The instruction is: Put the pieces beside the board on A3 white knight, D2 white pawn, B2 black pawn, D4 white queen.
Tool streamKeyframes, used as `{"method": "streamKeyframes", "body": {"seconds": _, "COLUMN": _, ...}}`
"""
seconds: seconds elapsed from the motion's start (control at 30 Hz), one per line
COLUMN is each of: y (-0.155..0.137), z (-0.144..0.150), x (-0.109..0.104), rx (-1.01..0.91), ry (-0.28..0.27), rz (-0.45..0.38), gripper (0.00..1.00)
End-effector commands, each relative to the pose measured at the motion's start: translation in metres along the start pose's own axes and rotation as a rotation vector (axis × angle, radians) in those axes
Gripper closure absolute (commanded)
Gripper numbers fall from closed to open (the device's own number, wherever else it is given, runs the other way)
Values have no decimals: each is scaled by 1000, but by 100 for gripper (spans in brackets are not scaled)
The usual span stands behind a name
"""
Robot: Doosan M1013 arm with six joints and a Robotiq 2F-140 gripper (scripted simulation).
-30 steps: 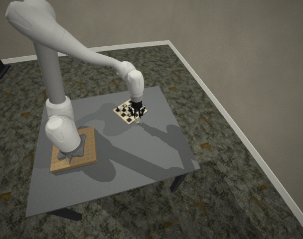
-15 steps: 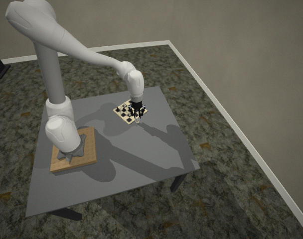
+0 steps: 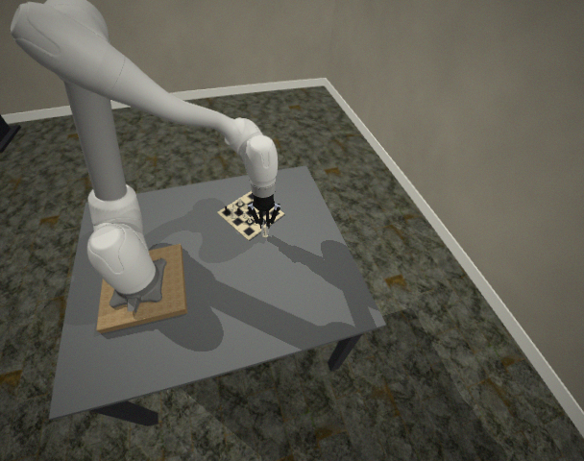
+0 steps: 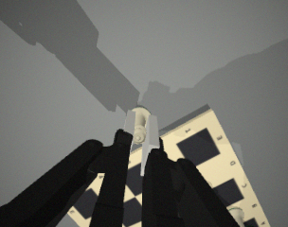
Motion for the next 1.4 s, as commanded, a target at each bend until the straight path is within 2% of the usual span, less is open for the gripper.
{"method": "streamKeyframes", "body": {"seconds": 0.0, "y": 0, "z": 0, "x": 0, "rx": 0, "ry": 0, "rz": 0, "gripper": 100}}
{"method": "streamKeyframes", "body": {"seconds": 1.07, "y": 0, "z": 0, "x": 0, "rx": 0, "ry": 0, "rz": 0, "gripper": 100}}
{"method": "streamKeyframes", "body": {"seconds": 1.2, "y": 0, "z": 0, "x": -9, "rx": 0, "ry": 0, "rz": 0, "gripper": 100}}
{"method": "streamKeyframes", "body": {"seconds": 1.37, "y": 0, "z": 0, "x": -39, "rx": 0, "ry": 0, "rz": 0, "gripper": 100}}
Point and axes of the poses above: the point where the finger pads meet when closed, its own x axis out along the fingers, its own z axis across the jaws, y = z × x, the point moved 10 cm from there along -x, back along the fingers, and after that the axes turned 7 degrees about x, right-handed, at the moved point
